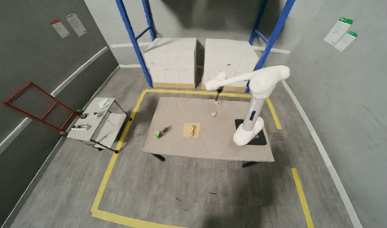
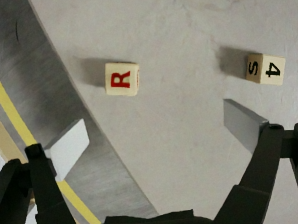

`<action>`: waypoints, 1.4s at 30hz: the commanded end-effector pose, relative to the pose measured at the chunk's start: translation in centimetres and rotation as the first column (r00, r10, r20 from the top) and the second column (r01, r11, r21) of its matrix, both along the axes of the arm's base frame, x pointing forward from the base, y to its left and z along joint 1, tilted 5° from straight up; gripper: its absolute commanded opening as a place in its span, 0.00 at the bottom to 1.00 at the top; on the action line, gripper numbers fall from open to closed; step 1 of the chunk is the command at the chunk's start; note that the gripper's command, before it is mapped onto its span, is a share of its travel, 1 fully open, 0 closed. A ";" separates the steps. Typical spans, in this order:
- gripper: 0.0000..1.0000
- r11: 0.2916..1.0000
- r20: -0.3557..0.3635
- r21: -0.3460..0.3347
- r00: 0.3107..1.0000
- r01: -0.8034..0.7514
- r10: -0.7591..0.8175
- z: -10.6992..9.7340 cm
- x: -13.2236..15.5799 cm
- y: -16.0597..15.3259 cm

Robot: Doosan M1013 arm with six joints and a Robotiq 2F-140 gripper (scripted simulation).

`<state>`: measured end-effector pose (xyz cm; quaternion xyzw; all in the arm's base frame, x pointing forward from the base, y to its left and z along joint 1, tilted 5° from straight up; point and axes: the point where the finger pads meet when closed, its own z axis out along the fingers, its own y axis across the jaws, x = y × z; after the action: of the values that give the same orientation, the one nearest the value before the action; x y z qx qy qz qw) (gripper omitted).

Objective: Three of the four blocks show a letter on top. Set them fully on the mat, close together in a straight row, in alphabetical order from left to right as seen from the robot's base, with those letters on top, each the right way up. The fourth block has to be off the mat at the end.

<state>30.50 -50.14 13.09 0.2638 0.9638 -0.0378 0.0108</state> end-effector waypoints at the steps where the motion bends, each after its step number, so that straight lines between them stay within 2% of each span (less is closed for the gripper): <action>1: 1.00 0.991 0.011 -0.004 0.991 0.133 -0.133 0.3 -3.8 -1.1; 7: 1.00 0.982 0.015 -0.004 0.981 0.191 -0.191 0.3 -5.5 -1.4; 8: 0.55 0.982 0.015 -0.004 0.981 0.191 -0.191 0.3 -5.5 -1.4; 42: 0.55 0.982 0.015 -0.004 0.981 0.191 -0.191 0.3 -5.5 -1.4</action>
<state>25.00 -51.55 13.35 0.3554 0.9338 -0.0391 0.0145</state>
